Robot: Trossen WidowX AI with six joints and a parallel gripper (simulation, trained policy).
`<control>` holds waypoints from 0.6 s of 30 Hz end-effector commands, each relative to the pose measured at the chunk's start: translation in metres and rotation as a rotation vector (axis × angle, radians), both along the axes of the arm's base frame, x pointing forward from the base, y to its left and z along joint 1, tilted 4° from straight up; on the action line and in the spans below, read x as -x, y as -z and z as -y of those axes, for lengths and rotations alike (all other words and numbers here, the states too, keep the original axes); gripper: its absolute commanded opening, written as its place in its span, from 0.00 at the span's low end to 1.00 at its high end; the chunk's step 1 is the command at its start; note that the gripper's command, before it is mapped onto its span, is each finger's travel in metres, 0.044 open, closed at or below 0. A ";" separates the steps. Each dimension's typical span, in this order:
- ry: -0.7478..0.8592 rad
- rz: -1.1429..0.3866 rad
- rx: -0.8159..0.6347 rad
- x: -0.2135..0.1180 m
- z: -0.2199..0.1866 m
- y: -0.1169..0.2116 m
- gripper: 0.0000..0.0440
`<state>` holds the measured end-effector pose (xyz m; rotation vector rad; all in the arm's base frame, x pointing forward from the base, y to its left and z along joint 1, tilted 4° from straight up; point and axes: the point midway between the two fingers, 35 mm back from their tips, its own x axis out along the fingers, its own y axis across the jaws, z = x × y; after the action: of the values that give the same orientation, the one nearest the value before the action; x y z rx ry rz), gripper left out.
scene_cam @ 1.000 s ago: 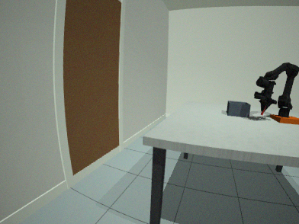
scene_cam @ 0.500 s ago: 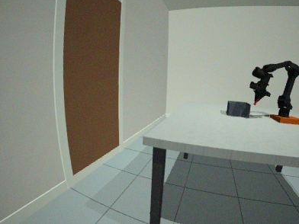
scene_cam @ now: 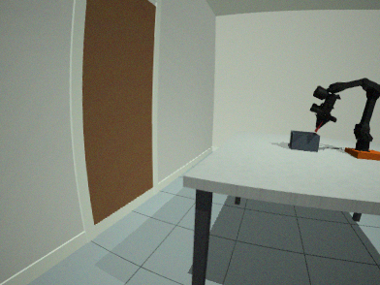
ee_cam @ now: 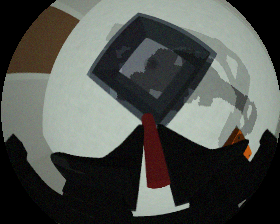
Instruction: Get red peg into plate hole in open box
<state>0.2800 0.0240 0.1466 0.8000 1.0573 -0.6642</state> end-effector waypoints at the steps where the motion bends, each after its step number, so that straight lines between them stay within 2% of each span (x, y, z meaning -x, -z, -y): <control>1: 0.021 0.008 0.011 -0.010 0.013 0.001 0.00; 18: 0.099 0.010 0.005 -0.043 0.057 0.018 0.01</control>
<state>0.3160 -0.0266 0.1326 0.8456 1.0088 -0.7435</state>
